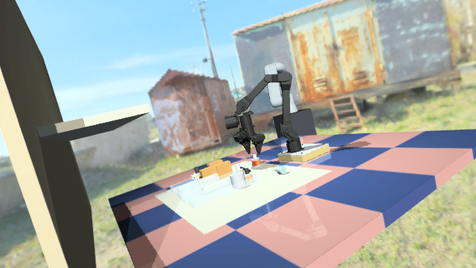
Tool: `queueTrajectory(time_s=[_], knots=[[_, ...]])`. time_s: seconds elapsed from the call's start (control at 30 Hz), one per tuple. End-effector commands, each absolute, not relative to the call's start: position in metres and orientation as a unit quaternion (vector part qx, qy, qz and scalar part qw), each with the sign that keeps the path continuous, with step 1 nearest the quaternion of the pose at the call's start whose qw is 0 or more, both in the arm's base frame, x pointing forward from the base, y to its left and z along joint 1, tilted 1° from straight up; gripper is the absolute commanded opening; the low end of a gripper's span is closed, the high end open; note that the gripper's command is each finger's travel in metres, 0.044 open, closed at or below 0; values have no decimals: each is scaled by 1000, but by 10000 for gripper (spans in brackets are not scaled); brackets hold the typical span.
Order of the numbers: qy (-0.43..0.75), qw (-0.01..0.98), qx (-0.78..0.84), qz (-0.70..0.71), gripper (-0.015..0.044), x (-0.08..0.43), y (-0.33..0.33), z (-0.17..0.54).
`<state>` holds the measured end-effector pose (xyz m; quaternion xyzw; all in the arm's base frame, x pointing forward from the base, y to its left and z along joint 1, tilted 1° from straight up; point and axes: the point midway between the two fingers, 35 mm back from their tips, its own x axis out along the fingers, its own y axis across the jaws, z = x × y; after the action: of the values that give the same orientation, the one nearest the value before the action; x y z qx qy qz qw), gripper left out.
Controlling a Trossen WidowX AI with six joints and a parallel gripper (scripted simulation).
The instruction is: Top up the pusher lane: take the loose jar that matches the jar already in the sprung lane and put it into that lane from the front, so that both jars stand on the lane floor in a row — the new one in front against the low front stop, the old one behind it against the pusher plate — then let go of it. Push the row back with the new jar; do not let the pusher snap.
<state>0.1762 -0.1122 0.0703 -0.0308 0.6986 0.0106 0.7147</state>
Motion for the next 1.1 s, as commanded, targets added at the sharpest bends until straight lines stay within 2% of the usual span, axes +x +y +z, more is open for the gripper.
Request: queueTrajectory(time_s=[0.0, 0.7, 1.03, 1.07], knots=[[700, 714, -33, 12, 440, 176, -112, 63], [700, 714, -33, 12, 440, 176, -113, 33], [700, 714, -33, 12, 177, 176, -113, 33], [700, 714, -33, 12, 171, 176, -113, 33]])
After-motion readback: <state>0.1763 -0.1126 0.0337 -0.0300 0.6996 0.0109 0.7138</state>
